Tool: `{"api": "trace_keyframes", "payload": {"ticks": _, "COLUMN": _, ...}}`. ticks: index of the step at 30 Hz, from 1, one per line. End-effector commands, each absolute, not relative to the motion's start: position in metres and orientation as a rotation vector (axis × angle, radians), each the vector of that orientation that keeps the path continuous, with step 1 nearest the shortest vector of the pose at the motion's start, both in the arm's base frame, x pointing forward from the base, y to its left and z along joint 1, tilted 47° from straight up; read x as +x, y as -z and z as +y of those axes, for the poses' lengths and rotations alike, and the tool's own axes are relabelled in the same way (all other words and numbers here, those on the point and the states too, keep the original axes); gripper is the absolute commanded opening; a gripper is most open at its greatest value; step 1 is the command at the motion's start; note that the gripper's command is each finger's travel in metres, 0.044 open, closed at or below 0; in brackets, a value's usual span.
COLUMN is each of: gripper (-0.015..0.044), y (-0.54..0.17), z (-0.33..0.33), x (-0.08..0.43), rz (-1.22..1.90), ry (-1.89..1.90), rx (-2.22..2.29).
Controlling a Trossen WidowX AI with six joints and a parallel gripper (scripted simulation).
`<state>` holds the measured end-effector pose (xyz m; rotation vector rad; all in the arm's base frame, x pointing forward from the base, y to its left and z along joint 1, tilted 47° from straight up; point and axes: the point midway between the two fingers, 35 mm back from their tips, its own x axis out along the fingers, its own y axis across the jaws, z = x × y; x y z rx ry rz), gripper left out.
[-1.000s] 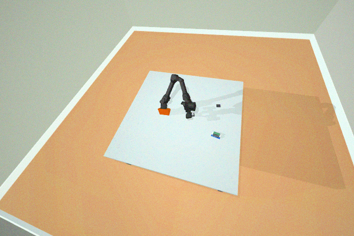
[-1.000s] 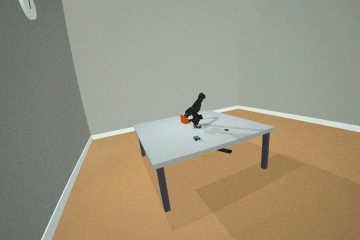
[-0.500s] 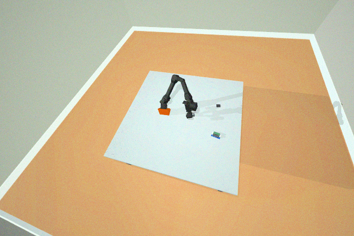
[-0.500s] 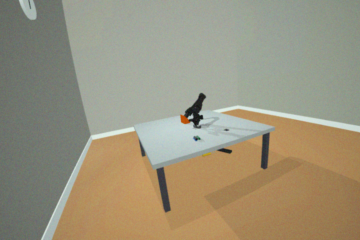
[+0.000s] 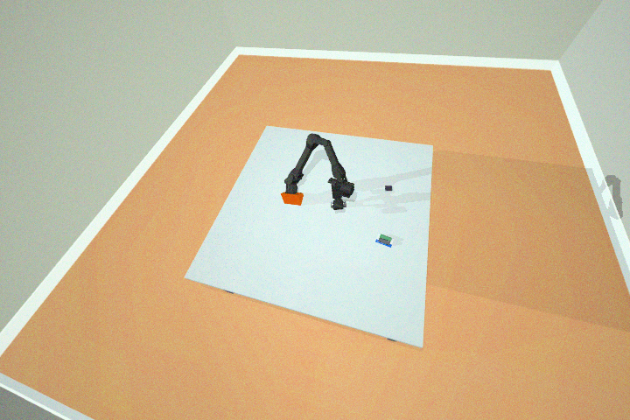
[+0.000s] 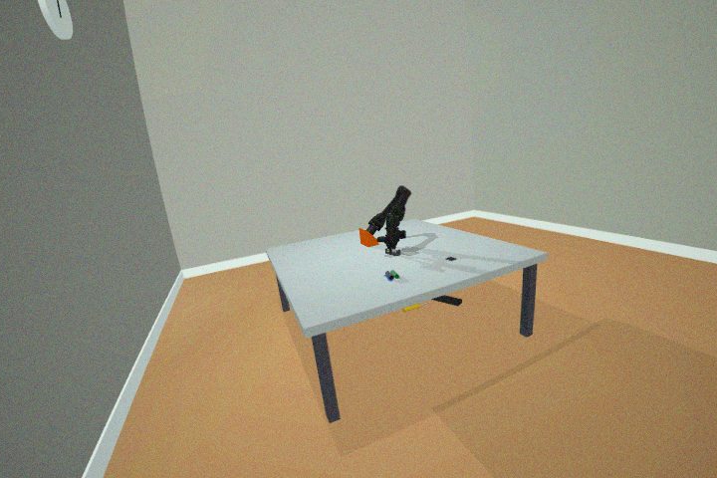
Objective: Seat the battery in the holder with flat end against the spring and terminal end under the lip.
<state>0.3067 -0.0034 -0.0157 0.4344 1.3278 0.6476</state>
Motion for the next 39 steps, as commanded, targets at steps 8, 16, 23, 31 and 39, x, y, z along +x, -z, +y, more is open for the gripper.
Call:
{"api": "trace_keyframes", "payload": {"ticks": 8, "gripper": 0.0070, "y": 0.0168, "z": 0.0006, "x": 0.3028, "rz": 1.415, "ry": -0.673, "rx": 0.410}}
{"api": "trace_keyframes", "payload": {"ticks": 16, "gripper": 0.0070, "y": 0.0165, "z": 0.0009, "x": 0.3025, "rz": 1.426, "ry": -0.670, "rx": 0.400}}
{"api": "trace_keyframes", "payload": {"ticks": 23, "gripper": 0.0070, "y": 0.0166, "z": 0.0007, "x": 0.3024, "rz": 1.426, "ry": -0.670, "rx": 0.401}}
{"api": "trace_keyframes", "payload": {"ticks": 31, "gripper": 0.0070, "y": 0.0167, "z": 0.0007, "x": 0.3023, "rz": 1.425, "ry": -0.671, "rx": 0.402}}
{"api": "trace_keyframes", "payload": {"ticks": 39, "gripper": 0.0070, "y": 0.0167, "z": 0.0007, "x": 0.3023, "rz": 1.425, "ry": -0.671, "rx": 0.402}}
